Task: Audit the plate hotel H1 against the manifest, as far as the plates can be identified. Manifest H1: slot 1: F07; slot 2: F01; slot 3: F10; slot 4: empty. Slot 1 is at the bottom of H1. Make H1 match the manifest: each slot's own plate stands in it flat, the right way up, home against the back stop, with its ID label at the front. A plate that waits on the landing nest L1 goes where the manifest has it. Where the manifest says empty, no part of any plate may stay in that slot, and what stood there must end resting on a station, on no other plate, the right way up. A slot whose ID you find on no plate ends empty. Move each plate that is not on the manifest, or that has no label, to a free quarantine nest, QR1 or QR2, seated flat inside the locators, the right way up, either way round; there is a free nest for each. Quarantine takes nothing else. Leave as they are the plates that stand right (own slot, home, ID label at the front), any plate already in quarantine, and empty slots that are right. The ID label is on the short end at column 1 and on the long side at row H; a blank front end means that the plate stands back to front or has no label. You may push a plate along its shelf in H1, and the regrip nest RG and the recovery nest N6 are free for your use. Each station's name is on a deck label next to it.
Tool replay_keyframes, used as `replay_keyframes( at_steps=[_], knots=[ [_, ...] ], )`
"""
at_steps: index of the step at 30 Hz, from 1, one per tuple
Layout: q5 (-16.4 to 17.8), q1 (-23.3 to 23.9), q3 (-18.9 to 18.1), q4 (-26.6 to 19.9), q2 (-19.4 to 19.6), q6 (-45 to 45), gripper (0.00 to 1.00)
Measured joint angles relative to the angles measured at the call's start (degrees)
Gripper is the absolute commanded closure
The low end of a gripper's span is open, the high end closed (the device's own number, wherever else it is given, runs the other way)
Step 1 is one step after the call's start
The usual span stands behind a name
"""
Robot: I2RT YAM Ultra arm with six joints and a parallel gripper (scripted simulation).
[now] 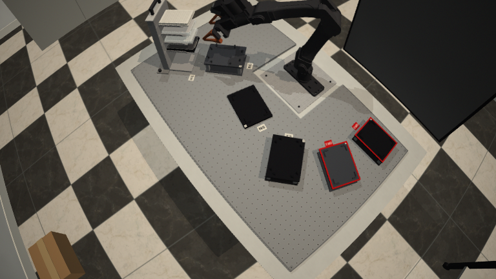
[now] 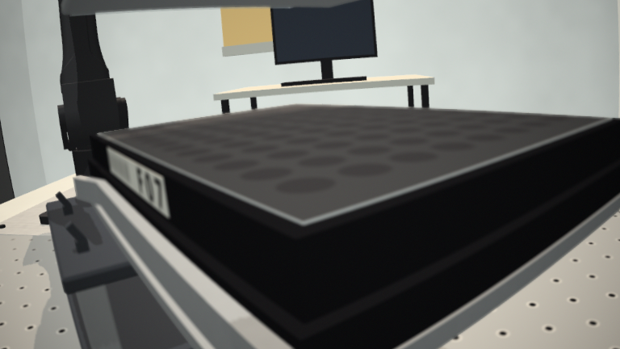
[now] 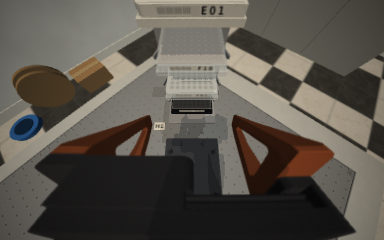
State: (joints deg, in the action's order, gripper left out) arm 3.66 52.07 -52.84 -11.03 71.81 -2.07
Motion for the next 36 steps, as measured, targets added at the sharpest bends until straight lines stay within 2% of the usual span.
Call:
replay_keyframes(
  at_steps=[24,36],
  knots=[
    [0.0,0.0,0.0,0.0,0.0,0.0,0.0],
    [0.1,0.2,2.5,-1.0,-3.7,0.0,0.0]
  ],
)
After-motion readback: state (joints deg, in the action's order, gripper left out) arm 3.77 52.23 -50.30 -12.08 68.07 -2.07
